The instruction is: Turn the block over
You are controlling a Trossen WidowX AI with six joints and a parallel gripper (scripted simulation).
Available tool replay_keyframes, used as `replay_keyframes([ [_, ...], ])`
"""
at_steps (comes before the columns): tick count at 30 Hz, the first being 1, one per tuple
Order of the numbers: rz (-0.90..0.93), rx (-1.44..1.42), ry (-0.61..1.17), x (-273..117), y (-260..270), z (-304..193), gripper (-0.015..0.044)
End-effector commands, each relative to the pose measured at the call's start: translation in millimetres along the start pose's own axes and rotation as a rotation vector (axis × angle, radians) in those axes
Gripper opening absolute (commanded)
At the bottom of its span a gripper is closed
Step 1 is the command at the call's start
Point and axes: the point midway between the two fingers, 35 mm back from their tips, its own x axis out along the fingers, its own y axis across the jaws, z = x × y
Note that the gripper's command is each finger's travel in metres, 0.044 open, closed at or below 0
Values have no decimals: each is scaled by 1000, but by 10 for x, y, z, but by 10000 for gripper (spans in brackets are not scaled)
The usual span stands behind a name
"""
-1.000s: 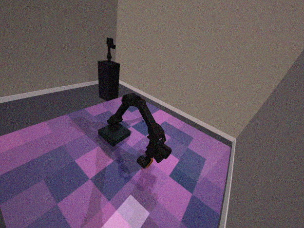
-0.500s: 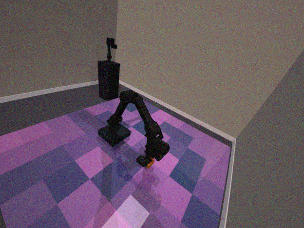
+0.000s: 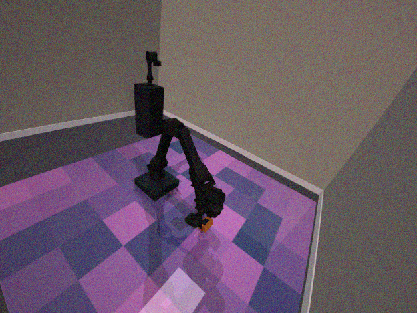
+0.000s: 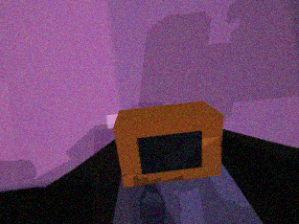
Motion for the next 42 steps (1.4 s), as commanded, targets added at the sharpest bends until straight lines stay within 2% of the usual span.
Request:
replay_keyframes([
  [1,5,-5,-71,-21,8,0,0],
  [10,4,-9,-202,-60,11,-49,0],
  [16,4,-9,-214,-59,11,-52,0],
  [29,-15,-10,-397,215,-33,-6,0],
  [42,-17,-8,-587,318,-36,-57,0],
])
